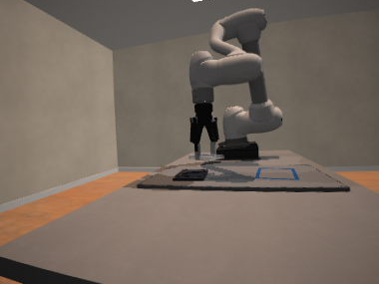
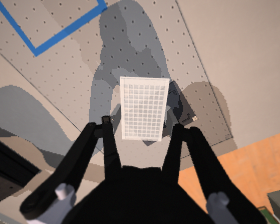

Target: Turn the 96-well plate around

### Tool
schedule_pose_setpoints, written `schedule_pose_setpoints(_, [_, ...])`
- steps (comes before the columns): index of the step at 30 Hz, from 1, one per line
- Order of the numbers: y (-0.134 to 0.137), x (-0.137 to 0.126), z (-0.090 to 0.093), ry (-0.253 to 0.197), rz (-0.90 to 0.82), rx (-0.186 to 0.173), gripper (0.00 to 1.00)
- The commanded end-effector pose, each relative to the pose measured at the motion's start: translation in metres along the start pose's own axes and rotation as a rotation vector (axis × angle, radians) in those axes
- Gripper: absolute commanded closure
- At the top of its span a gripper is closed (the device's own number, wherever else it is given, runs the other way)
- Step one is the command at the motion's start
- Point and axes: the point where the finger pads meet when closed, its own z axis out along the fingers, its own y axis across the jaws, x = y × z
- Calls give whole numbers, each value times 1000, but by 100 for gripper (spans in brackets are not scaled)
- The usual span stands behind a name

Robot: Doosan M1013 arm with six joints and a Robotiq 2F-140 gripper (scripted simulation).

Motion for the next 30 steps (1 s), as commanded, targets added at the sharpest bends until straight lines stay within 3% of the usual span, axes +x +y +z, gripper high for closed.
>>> schedule_pose_setpoints(1, [6,-6,0,0,0,0,100])
schedule_pose_setpoints(23, [44,-46,-2,0,0,0,100])
schedule_pose_setpoints(30, [44,-46,-2,0,233,0,100])
